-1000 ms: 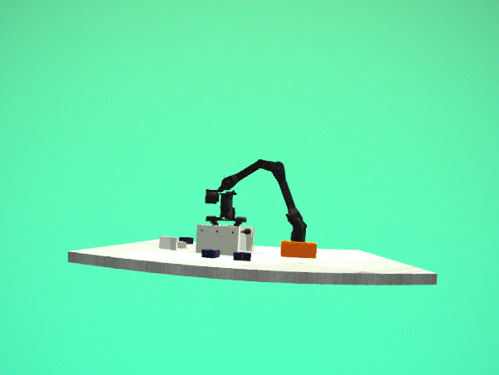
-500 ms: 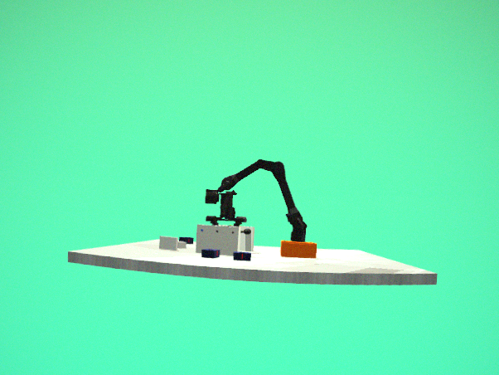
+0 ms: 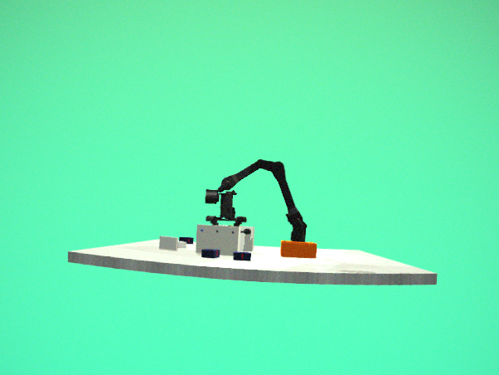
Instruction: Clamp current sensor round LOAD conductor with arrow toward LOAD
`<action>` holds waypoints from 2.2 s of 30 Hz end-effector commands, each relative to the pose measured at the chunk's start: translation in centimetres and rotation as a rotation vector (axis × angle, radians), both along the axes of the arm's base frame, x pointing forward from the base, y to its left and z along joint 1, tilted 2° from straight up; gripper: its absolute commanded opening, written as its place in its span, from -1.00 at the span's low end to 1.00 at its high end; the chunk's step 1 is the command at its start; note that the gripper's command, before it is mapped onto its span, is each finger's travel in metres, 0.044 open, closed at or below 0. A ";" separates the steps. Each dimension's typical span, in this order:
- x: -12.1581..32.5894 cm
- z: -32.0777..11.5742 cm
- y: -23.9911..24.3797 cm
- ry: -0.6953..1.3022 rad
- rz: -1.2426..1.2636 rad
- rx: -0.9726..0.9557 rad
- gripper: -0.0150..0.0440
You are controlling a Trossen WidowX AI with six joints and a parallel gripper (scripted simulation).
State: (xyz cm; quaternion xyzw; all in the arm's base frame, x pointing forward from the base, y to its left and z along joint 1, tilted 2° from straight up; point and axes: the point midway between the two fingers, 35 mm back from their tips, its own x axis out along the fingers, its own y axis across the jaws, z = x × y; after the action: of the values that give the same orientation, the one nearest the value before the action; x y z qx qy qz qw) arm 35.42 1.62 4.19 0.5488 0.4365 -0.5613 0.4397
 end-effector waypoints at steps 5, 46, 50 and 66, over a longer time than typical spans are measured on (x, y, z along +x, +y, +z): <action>0.0 0.1 0.0 -0.001 0.000 0.000 -0.49; 0.0 0.0 0.0 0.000 0.000 0.000 0.75; 0.1 1.0 0.0 -0.078 0.002 -0.017 1.00; 0.4 0.6 -0.1 -0.157 0.003 -0.033 1.00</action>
State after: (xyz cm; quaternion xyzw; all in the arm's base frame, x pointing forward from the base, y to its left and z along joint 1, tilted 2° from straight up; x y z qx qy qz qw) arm 35.82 1.63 5.44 0.5845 0.3933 -0.5198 0.4832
